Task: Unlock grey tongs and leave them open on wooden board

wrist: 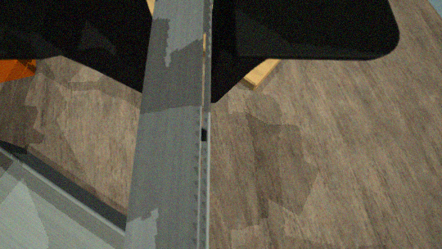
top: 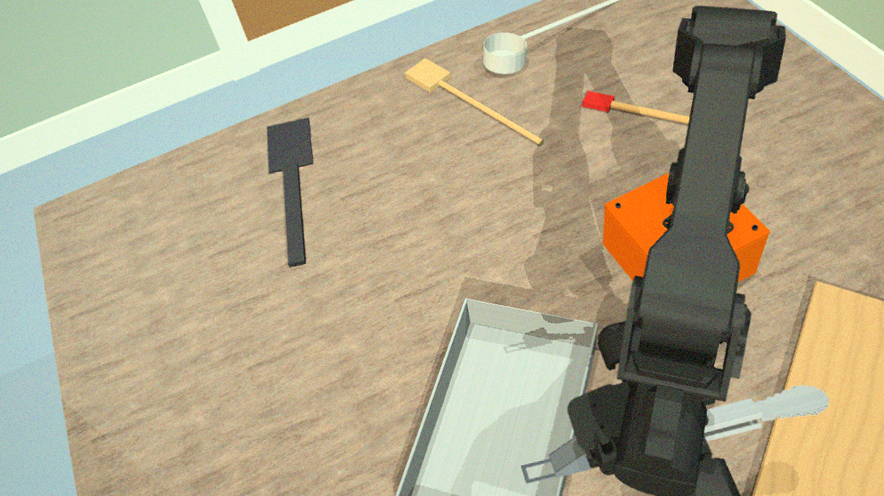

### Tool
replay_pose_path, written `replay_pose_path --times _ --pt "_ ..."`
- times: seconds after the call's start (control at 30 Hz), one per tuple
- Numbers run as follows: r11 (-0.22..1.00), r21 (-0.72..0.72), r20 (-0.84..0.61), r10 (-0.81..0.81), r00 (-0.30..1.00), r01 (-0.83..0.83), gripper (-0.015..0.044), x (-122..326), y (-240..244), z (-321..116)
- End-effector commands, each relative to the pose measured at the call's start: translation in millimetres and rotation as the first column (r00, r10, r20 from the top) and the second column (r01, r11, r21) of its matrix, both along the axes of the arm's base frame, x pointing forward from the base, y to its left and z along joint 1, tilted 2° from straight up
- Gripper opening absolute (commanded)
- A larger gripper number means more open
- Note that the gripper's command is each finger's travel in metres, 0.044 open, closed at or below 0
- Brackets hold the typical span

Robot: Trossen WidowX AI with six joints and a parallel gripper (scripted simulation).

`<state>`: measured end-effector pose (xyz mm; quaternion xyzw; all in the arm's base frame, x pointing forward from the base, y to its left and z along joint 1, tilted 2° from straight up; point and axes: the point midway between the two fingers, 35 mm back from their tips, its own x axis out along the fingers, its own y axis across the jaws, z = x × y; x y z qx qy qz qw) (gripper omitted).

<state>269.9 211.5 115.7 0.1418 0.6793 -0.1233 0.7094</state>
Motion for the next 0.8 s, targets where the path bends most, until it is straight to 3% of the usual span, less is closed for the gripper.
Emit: replay_pose_path --times 0.0,0.2,0.77 --pt "0.999 -0.005 0.006 0.052 0.999 -0.052 -0.0150 -9 11 5" --pt "0.997 -0.006 0.005 0.083 0.997 -0.083 -0.0150 -15 18 4" --pt "0.920 -0.011 0.000 0.391 0.920 -0.391 -0.0150 -91 81 2"
